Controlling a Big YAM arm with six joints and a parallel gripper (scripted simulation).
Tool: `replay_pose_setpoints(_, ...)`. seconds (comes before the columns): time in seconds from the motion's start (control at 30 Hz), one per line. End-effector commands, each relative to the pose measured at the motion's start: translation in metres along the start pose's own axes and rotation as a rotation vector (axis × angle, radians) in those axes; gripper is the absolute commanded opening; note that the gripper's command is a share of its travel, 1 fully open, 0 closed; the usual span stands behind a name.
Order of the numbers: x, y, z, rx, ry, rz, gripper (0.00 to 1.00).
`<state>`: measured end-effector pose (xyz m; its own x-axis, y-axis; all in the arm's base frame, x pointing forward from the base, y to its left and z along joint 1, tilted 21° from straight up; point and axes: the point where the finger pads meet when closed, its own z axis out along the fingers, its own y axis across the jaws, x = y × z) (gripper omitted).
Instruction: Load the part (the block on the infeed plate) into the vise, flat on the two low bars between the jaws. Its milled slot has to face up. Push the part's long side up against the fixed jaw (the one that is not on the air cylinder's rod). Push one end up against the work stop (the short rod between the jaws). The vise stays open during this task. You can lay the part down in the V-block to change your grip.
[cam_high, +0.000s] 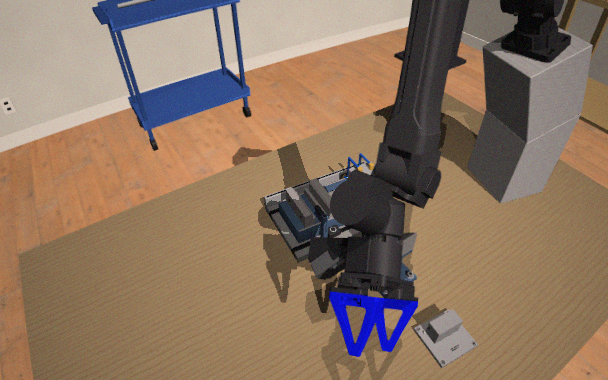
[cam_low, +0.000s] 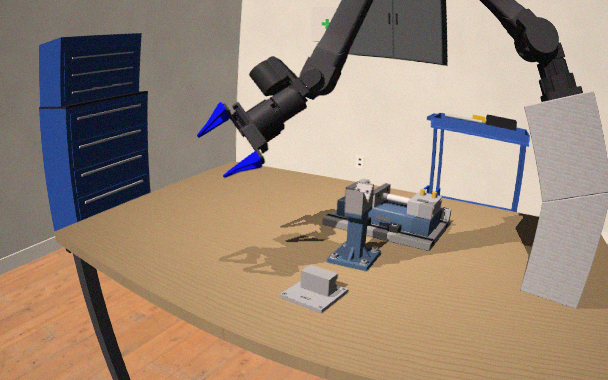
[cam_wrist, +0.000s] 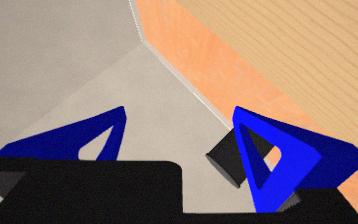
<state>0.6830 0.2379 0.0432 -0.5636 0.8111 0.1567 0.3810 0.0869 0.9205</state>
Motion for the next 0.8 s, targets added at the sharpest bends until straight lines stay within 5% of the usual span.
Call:
replay_pose_setpoints(0.0, 0.022, 0.011, -0.003, 0.030, 0.008, -0.164, 1.00)
replay_pose_setpoints(0.33, 0.036, -0.015, -0.007, 0.167, -0.013, -0.486, 1.00)
replay_pose_setpoints(0.37, 0.035, -0.006, -0.004, 0.152, -0.017, -0.491, 1.00)
replay_pose_setpoints(0.4, 0.039, -0.018, -0.008, 0.192, -0.013, -0.549, 1.00)
replay_pose_setpoints(0.5, 0.039, -0.021, -0.009, 0.200, -0.012, -0.562, 1.00)
replay_pose_setpoints(0.77, 0.051, -0.043, -0.018, 0.332, 0.019, -0.856, 1.00)
